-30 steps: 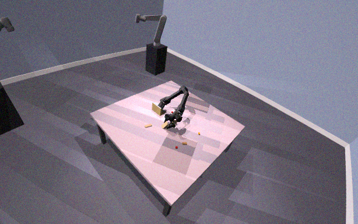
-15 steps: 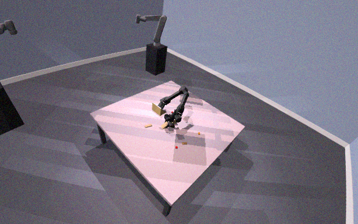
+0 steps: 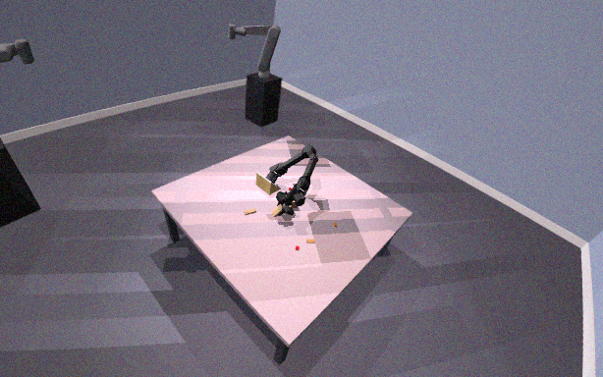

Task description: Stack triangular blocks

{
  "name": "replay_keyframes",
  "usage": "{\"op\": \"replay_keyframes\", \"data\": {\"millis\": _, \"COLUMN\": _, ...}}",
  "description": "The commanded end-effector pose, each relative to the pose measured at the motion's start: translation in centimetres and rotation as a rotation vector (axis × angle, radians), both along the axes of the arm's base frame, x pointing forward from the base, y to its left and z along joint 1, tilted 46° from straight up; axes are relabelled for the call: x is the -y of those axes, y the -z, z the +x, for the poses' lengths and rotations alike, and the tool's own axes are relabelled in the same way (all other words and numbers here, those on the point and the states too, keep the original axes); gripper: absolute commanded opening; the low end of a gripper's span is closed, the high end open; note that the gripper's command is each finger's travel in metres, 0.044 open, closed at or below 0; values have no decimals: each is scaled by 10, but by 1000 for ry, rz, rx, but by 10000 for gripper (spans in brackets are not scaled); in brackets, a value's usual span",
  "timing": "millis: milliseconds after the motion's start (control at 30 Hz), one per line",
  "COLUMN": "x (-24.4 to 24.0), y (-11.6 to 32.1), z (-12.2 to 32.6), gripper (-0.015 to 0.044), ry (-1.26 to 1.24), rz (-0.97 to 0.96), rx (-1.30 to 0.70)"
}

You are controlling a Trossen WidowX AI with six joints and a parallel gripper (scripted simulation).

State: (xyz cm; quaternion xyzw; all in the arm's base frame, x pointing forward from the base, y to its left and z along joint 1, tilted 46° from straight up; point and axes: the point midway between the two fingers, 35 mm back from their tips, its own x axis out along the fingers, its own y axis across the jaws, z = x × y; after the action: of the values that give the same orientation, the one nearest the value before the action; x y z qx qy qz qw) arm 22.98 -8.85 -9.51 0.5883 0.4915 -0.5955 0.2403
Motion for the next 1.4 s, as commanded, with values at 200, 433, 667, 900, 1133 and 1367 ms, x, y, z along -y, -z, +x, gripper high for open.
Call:
{"op": "replay_keyframes", "data": {"millis": 200, "x": 2, "y": -1, "z": 0, "gripper": 0, "ry": 3, "rz": 15, "rx": 11}}
{"op": "replay_keyframes", "data": {"millis": 433, "x": 14, "y": -1, "z": -6, "gripper": 0, "ry": 62, "rz": 175, "rx": 82}}
{"op": "replay_keyframes", "data": {"millis": 667, "x": 26, "y": 0, "z": -12, "gripper": 0, "ry": 117, "rz": 329, "rx": 155}}
{"op": "replay_keyframes", "data": {"millis": 900, "x": 37, "y": 4, "z": -18, "gripper": 0, "ry": 172, "rz": 484, "rx": 228}}
{"op": "replay_keyframes", "data": {"millis": 1133, "x": 47, "y": 9, "z": -25, "gripper": 0, "ry": 227, "rz": 640, "rx": 302}}
{"op": "replay_keyframes", "data": {"millis": 1367, "x": 55, "y": 17, "z": -32, "gripper": 0, "ry": 283, "rz": 796, "rx": 375}}
